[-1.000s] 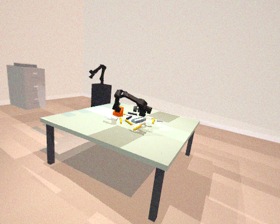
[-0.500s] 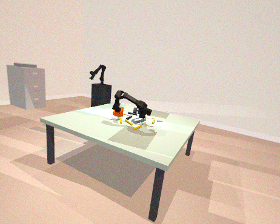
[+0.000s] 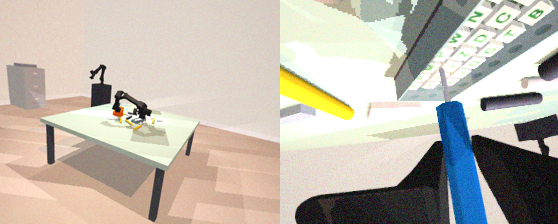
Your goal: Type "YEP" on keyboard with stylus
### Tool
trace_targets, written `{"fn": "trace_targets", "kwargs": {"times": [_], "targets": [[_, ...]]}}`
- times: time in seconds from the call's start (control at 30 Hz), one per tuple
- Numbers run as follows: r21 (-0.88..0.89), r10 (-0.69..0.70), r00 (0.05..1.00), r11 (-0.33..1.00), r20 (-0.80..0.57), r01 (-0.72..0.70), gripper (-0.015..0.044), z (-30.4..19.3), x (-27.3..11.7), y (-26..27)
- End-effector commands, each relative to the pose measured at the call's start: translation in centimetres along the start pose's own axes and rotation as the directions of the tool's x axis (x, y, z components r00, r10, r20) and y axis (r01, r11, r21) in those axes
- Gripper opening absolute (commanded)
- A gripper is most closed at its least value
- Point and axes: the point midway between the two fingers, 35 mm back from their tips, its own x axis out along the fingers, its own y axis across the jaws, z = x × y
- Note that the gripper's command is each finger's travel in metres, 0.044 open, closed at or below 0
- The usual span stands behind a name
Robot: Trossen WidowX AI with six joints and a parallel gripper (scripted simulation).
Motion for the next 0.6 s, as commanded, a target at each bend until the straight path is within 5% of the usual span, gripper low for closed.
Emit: {"fn": "trace_targets", "kwargs": {"times": [0.0, 0.57], "targets": [[-0.005, -0.001, 1.0, 1.0, 0.004, 0.001, 0.0081, 0.25, 0.14, -0.01], [-0.005, -0.001, 1.0, 1.0, 0.005, 0.001, 0.0081, 0.86, 0.49, -0.01]]}}
